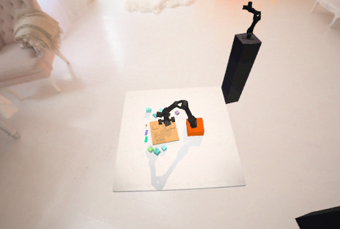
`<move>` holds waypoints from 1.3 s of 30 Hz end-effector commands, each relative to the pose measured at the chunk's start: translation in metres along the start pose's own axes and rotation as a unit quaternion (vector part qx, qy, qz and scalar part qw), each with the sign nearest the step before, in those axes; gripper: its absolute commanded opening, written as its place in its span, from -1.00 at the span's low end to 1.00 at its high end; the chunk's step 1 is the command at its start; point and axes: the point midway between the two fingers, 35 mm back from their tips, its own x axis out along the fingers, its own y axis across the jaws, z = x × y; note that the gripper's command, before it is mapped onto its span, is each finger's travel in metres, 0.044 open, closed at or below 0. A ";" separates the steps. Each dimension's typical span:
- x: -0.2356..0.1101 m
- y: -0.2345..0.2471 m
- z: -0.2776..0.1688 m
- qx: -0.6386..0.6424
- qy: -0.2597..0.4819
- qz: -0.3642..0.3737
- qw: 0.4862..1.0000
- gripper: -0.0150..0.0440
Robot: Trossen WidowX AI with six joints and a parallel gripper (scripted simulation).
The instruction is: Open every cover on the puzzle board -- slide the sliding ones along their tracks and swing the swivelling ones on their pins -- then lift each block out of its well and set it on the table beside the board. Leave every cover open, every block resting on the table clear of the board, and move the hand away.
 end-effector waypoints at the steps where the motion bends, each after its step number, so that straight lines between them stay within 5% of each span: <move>1: 0.002 0.000 0.002 -0.002 -0.002 0.000 1.000 -0.49; 39: 0.002 -0.003 0.041 -0.002 -0.004 0.000 1.000 -0.49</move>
